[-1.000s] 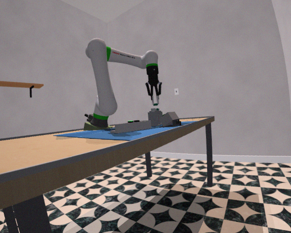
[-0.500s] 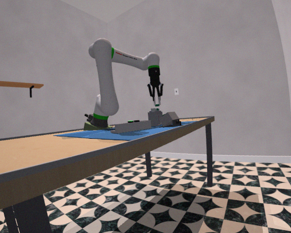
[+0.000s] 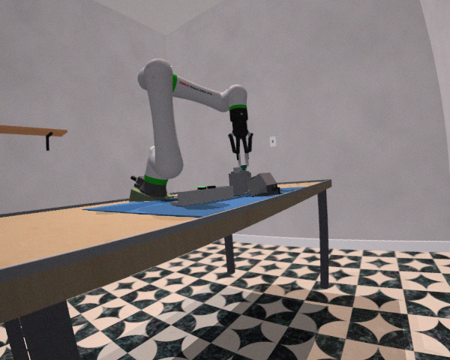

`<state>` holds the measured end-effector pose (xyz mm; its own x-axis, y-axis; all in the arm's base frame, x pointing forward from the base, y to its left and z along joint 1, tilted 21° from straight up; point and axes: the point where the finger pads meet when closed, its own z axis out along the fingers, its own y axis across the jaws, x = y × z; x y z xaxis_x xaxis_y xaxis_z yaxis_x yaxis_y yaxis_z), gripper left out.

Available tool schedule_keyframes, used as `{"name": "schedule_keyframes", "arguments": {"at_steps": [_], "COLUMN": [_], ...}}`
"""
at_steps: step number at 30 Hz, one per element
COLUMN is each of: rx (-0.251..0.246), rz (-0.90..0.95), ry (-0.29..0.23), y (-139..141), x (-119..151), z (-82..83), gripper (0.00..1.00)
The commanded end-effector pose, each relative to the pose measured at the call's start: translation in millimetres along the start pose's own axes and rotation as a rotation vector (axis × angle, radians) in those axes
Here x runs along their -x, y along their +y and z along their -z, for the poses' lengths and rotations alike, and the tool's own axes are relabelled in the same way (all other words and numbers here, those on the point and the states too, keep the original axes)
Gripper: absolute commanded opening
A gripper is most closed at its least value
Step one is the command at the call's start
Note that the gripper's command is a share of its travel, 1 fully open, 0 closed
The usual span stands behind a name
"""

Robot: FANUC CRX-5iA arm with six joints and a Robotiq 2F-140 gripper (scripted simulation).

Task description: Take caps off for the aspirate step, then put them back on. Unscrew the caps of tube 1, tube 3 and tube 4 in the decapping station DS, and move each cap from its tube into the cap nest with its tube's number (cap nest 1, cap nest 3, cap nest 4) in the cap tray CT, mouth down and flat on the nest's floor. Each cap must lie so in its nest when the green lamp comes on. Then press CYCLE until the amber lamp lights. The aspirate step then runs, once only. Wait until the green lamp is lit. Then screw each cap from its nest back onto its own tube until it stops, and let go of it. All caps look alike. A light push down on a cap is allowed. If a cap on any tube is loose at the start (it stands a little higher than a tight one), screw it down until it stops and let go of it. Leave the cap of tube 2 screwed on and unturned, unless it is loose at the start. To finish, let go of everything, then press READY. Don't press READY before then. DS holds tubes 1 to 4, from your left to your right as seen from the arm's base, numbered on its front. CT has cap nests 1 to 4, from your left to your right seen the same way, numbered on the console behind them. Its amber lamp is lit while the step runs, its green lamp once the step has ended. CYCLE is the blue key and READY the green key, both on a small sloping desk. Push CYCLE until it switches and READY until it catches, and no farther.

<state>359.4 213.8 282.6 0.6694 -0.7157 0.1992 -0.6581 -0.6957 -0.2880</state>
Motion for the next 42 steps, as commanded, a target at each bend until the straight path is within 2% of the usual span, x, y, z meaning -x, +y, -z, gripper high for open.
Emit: {"name": "schedule_keyframes", "arguments": {"at_steps": [1, 39, 40, 42], "rx": [0.0, 0.0, 0.0, 0.0], "rz": [0.0, 0.0, 0.0, 0.0], "ry": [0.0, 0.0, 0.0, 0.0], "y": [-0.2, -0.2, -0.2, -0.2], "x": [0.1, 0.1, 0.1, 0.1], "z": [0.0, -10.0, -10.0, -10.0], "gripper": [0.0, 0.0, 0.35, 0.35]}}
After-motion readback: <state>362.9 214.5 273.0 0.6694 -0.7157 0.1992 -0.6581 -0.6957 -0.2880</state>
